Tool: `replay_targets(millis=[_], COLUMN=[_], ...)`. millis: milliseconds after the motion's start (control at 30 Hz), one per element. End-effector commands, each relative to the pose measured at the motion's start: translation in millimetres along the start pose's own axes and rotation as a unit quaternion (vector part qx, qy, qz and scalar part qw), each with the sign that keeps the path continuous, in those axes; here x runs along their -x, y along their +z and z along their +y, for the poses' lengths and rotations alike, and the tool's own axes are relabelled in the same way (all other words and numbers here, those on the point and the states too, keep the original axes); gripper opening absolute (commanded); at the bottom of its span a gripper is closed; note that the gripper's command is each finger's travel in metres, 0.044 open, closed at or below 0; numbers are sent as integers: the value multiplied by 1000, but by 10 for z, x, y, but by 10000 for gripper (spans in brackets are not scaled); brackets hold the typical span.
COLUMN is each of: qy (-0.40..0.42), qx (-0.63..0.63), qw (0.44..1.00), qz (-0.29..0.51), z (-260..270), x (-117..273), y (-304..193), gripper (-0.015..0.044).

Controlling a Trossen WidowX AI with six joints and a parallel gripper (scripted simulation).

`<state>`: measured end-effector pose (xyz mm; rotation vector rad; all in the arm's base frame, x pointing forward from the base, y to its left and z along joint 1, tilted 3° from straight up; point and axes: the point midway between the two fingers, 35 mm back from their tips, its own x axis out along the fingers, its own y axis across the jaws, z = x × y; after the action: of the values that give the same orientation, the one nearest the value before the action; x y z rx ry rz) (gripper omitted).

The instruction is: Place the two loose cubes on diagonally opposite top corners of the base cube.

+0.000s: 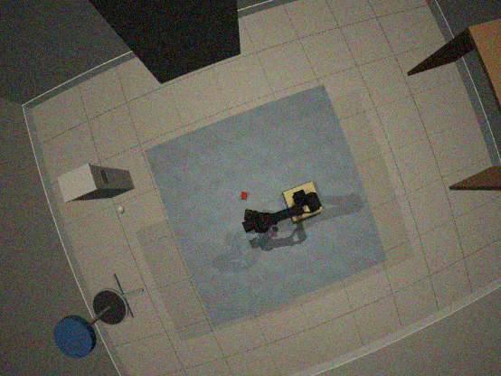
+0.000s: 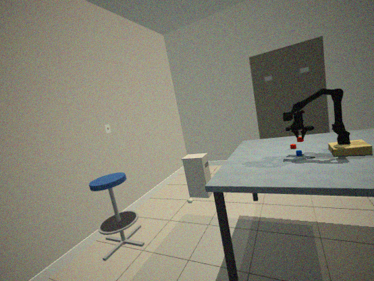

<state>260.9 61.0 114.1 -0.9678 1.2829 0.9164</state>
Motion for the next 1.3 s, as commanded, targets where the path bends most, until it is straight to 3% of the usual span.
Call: replay_targets(millis=[0, 500, 1267], qy=[1, 2, 2], qx=[-25, -106, -107], qw=[1000, 994, 994], qz=[2, 1, 1], z=[47, 230, 232], x=[-74, -261, -431], y=[119, 507, 514], gripper=[105, 105, 105])
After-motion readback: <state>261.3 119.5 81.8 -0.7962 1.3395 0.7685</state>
